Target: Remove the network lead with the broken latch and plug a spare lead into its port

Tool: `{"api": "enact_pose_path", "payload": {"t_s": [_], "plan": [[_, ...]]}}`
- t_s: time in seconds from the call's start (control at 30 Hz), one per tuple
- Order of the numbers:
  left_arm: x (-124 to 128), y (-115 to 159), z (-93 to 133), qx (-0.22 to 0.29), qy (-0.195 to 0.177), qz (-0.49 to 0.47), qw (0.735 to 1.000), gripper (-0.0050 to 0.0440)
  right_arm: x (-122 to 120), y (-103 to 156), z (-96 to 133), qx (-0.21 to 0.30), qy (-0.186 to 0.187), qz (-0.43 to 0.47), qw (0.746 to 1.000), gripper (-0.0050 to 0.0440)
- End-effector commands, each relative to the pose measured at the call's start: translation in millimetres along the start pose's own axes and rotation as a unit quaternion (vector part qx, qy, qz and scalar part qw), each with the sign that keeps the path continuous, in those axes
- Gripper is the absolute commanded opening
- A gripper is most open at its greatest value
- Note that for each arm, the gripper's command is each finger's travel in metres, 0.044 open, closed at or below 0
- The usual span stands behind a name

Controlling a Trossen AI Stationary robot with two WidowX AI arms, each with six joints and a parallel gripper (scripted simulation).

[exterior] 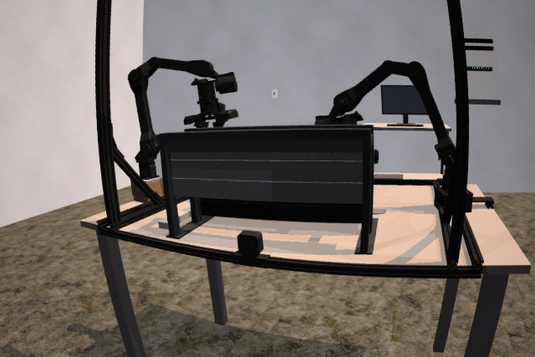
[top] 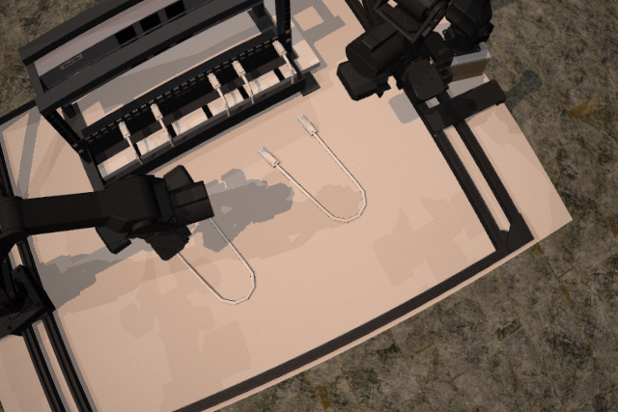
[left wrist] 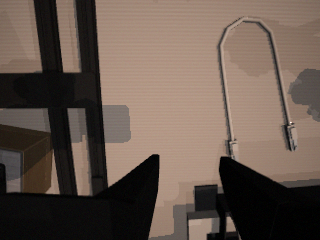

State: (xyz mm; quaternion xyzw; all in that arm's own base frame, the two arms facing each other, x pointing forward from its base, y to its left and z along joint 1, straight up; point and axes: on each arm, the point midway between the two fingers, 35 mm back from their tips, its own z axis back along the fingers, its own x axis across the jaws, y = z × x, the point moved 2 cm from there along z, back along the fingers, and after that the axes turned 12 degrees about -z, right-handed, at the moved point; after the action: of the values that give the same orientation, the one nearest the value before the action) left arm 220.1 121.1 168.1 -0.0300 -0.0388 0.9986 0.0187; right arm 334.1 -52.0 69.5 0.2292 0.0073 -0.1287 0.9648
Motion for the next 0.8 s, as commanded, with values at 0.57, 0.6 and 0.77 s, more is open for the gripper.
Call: {"api": "enact_pose_path", "payload": {"t_s": [0.57,0.6,0.77], "plan": [[0.0,0.0,0.0,0.0,0.0,0.0,1.0,0.0176,55.2,-25.8,6.6,-0.01,0.011,0.014,1.0,0.0176],[0.0,0.0,0.0,0.0,0.0,0.0,1.0,0.0176,55.2,-25.8,6.6,-0.01,0.011,0.014,1.0,0.0176],[0.0,0.0,0.0,0.0,0.0,0.0,1.0,0.0176,95.2,-44.8,11.7,-0.017,0.02,0.024,0.999,0.0176]]}}
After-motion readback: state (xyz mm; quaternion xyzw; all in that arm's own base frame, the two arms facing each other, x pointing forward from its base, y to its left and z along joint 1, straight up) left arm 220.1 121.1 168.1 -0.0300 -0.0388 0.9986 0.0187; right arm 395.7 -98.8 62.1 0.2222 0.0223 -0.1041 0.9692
